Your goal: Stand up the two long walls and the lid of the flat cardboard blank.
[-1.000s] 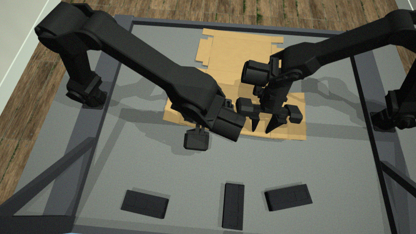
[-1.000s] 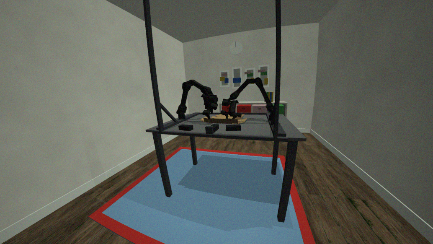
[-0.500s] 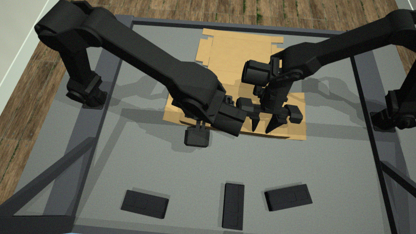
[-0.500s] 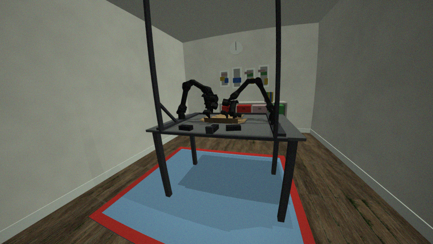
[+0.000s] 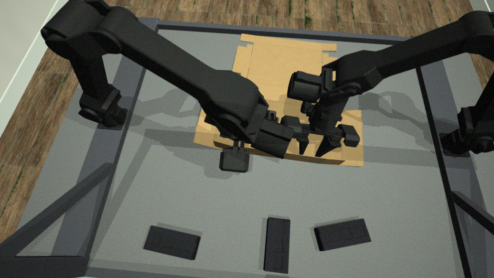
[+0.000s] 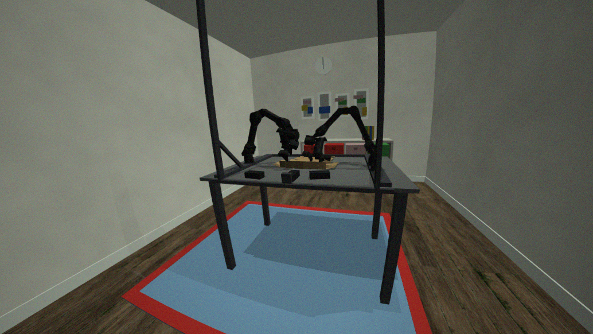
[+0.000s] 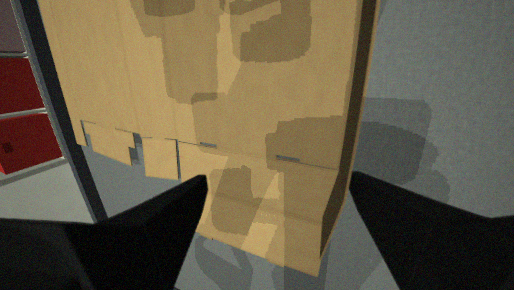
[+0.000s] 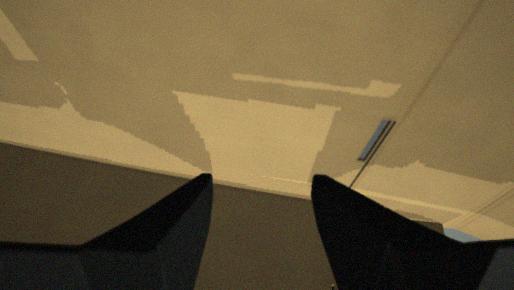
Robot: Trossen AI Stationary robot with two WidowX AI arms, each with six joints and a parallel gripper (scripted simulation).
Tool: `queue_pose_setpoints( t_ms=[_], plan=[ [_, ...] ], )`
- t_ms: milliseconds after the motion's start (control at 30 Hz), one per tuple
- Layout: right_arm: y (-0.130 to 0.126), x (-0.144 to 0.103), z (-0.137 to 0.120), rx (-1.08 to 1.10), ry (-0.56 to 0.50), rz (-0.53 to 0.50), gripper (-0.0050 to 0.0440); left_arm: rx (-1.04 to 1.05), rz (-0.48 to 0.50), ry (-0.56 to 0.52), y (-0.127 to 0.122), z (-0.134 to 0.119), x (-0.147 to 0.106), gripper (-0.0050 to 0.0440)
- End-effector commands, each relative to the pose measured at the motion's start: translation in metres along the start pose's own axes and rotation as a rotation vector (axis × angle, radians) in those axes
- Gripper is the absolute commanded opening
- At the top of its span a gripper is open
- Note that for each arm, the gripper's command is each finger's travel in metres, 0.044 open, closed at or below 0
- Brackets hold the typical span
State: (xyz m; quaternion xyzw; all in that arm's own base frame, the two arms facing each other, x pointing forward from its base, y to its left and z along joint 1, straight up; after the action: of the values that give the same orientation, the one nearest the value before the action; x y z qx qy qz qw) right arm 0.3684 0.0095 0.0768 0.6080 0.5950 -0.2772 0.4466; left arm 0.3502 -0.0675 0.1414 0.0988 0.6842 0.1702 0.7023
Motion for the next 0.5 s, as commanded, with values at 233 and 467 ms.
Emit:
queue_pose_setpoints(
  t_ms=[233, 467],
  plan=[
    [-0.0232, 0.0301, 0.0189, 0.048, -0.051, -0.115, 0.0196, -0.022, 0.026, -0.012, -0.001, -0.0002, -0.0071, 0.0396],
    [-0.0215, 0.0294, 0.0187, 0.049, -0.05, -0.117, 0.0196, -0.022, 0.026, -0.013, 0.002, 0.0003, -0.006, 0.0396]
  ],
)
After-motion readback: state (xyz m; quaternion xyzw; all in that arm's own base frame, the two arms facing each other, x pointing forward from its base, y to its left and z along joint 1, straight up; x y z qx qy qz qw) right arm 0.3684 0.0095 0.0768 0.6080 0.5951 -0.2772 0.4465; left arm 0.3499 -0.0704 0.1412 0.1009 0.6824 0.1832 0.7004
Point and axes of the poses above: on each arm, the point midway between the two fingers, 35 mm back from their tips, its own x axis out along the fingers, its own y axis across the jaws, z = x × y, the point moved 7 cm from there along -x, back along the fingers, and after that the axes turned 7 degrees about -x, right-handed, at the moved point
